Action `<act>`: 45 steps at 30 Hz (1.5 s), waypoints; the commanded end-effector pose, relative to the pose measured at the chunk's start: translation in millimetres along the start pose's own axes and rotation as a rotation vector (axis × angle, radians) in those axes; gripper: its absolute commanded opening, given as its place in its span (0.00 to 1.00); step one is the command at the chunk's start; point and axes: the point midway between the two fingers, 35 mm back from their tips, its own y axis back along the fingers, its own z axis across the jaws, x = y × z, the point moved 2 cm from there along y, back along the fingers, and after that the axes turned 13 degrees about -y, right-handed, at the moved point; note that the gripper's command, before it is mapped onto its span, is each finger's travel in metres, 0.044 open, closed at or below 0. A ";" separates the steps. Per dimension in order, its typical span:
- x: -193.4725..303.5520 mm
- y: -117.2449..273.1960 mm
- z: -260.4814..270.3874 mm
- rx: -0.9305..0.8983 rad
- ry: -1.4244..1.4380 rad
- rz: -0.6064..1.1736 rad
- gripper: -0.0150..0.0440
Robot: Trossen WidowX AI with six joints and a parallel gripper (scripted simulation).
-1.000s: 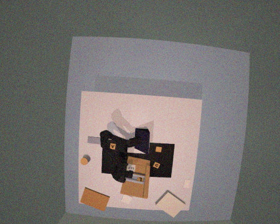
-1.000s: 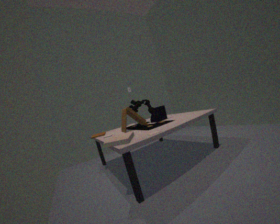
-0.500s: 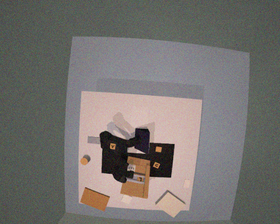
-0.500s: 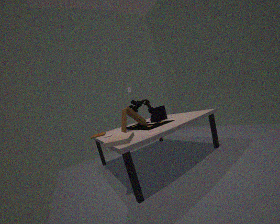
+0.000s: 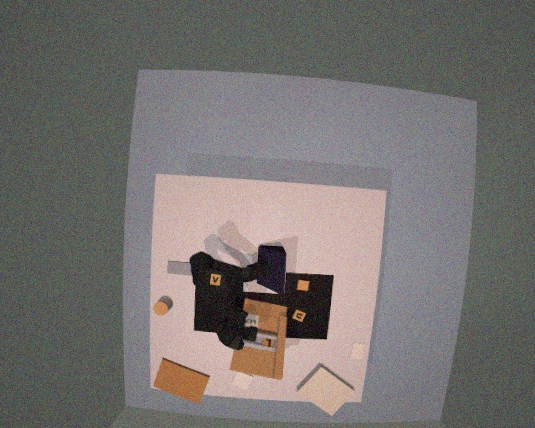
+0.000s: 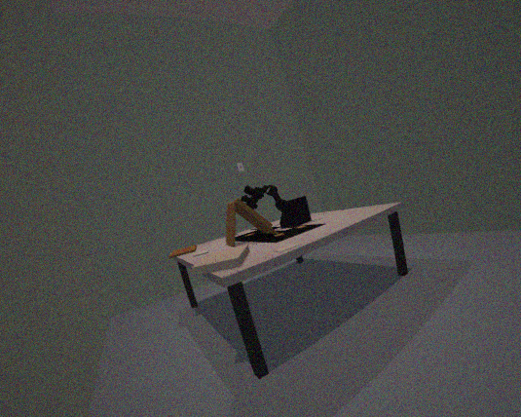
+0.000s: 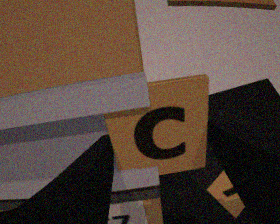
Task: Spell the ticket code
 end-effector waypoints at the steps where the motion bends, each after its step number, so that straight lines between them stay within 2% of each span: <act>1: 0.6 -0.2 1.9 0.004 -0.003 0.001 0.25; 45: 4.9 -0.4 21.6 0.004 -0.004 0.001 0.25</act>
